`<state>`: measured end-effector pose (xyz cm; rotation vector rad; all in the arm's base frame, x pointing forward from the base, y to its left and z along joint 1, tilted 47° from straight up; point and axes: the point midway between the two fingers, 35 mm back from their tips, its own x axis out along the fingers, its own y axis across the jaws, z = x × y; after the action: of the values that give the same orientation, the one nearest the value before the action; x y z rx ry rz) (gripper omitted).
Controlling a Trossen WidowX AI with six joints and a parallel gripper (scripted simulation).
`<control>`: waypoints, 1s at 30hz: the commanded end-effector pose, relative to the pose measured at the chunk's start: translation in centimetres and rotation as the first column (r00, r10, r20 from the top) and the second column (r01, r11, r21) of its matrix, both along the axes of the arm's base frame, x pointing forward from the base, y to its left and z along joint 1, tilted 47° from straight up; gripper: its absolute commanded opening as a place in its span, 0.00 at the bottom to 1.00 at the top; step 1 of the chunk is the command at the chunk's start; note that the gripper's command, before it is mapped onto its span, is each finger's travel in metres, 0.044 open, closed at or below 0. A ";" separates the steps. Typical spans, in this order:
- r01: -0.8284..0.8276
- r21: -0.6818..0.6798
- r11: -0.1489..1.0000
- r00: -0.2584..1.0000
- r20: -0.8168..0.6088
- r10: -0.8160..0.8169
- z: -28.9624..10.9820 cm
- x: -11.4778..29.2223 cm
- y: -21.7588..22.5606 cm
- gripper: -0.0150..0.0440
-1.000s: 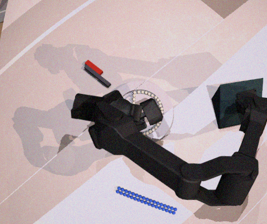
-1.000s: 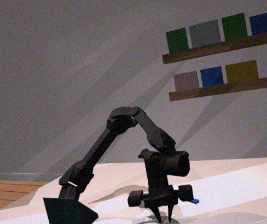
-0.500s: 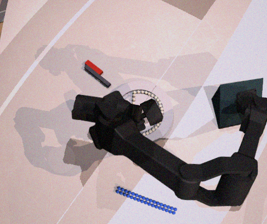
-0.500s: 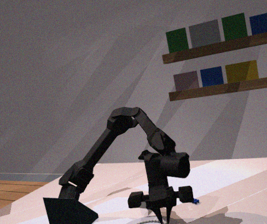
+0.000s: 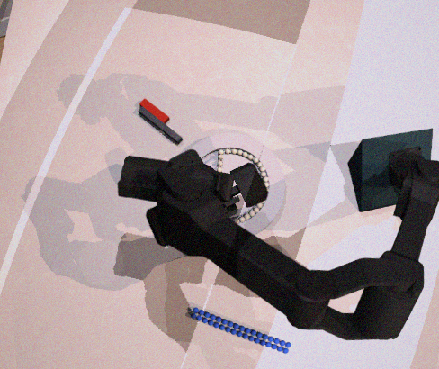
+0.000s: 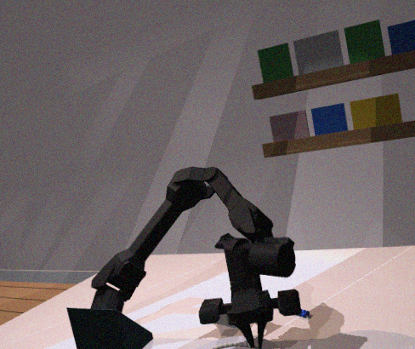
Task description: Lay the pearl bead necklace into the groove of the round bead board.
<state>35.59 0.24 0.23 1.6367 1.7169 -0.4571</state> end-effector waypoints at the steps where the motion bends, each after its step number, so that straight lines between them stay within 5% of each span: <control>1: -0.001 -0.001 1.000 1.000 0.000 0.001 0.0 0.0 0.0 0.25; 30: 0.007 0.005 1.000 1.000 -0.004 -0.007 0.6 -0.1 -0.6 0.25</control>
<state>35.44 0.10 0.40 1.6427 1.7238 -0.4652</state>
